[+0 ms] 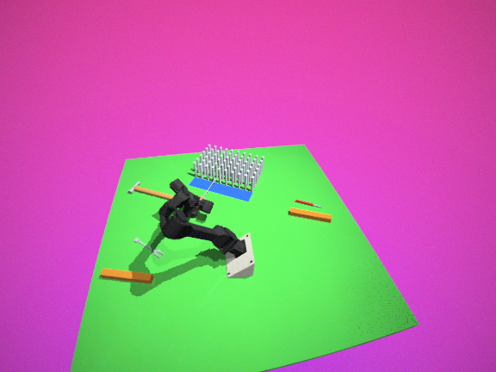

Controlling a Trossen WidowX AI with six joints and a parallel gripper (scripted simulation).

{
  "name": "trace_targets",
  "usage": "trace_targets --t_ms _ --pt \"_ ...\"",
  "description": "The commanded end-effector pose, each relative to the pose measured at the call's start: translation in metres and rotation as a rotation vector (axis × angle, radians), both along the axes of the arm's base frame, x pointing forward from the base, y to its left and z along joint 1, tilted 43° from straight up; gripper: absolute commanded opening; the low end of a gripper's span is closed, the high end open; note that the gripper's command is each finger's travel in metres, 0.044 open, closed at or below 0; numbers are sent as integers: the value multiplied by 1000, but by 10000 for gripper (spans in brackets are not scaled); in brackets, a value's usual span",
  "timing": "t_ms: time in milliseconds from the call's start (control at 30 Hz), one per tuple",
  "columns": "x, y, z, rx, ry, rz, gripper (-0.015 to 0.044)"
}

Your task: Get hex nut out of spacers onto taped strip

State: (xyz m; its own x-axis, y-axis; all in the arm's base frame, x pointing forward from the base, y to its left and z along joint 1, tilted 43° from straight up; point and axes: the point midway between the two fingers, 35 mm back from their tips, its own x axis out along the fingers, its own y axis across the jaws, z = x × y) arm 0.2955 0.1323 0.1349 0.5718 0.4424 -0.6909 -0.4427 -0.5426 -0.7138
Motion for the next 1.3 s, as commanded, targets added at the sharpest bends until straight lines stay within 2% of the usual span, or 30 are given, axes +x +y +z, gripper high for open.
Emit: trace_targets --t_ms 0,1267 --pt "3 -1 -1 -1 -2 -7 0" --pt "25 -8 -7 -3 -5 -5 0"
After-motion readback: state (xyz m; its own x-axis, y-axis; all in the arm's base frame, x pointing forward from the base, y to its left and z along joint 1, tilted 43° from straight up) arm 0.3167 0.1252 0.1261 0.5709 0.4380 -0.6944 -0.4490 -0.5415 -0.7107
